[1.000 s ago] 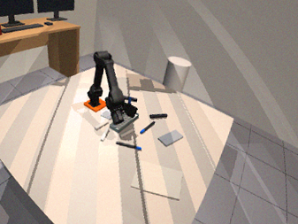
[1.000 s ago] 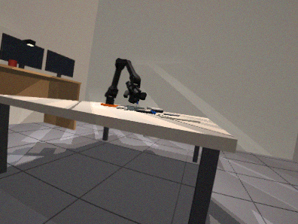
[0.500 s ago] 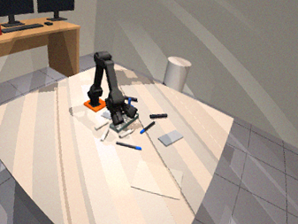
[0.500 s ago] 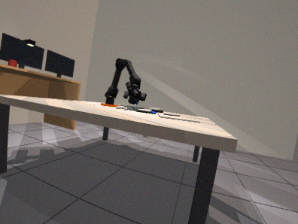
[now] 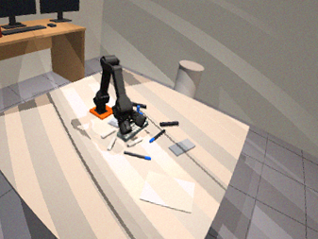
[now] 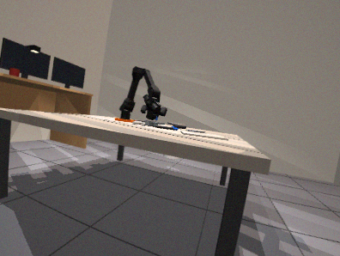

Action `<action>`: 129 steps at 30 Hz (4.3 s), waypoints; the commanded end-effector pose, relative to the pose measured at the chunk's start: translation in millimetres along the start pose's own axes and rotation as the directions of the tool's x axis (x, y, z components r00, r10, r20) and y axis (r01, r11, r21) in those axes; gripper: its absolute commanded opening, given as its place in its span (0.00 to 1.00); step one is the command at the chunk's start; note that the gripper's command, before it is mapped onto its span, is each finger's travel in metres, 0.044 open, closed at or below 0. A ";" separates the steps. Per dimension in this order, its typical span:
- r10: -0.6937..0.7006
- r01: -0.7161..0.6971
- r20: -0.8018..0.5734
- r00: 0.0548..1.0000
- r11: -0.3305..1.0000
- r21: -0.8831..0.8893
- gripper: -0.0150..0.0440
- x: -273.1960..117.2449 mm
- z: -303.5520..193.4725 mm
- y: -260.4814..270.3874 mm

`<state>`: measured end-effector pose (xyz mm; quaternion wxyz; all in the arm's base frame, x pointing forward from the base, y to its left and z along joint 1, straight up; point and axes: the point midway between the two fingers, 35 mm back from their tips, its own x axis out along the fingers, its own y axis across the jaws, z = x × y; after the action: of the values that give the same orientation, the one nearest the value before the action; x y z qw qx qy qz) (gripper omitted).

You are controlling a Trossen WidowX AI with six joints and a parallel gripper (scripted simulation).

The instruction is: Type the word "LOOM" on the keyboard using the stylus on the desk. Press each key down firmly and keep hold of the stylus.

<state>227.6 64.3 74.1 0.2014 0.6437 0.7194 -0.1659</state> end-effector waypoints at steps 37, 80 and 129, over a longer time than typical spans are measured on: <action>0.000 0.000 0.001 1.000 1.000 -0.003 0.25 -31.7 -25.7 24.2; 0.000 0.000 0.002 1.000 1.000 -0.006 0.39 -26.2 4.5 39.6; 0.001 0.000 0.002 1.000 1.000 -0.006 0.39 -40.2 -20.1 39.4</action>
<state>269.3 44.4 107.1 0.2011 0.6438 0.7193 -0.1663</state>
